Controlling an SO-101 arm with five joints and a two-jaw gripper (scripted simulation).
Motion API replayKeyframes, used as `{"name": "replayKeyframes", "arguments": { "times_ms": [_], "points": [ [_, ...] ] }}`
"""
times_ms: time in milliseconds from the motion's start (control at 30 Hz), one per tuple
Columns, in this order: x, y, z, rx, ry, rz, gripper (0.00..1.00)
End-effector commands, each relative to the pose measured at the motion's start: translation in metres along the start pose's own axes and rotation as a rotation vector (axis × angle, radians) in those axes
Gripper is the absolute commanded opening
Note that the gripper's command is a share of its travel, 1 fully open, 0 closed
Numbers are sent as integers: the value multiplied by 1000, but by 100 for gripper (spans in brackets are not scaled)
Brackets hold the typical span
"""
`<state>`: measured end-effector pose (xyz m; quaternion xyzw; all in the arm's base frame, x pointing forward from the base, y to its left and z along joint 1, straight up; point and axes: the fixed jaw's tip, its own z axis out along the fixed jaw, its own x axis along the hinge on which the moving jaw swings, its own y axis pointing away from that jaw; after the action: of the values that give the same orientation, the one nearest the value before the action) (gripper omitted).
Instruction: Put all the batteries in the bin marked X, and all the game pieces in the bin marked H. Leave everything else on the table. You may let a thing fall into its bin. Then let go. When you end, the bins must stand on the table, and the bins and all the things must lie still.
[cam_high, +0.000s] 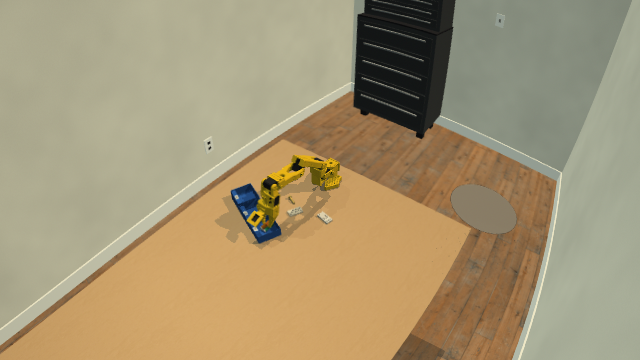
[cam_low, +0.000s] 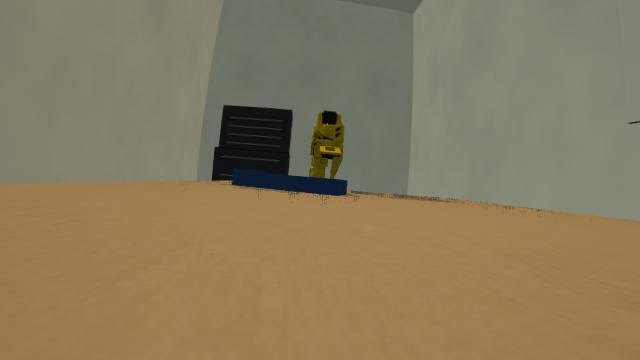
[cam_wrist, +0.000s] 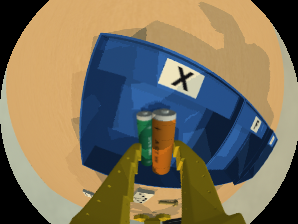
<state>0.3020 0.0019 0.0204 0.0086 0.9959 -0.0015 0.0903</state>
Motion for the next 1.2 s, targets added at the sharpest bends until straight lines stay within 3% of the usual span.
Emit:
{"name": "replayKeyframes", "arguments": {
  "times_ms": [0,433,1167],
  "points": [
    [-9,3,-10,-3,-57,-2,16],
    [-10,3,-13,-3,-64,-2,16],
    [-18,3,-61,-4,-170,1,16]
  ]
}}
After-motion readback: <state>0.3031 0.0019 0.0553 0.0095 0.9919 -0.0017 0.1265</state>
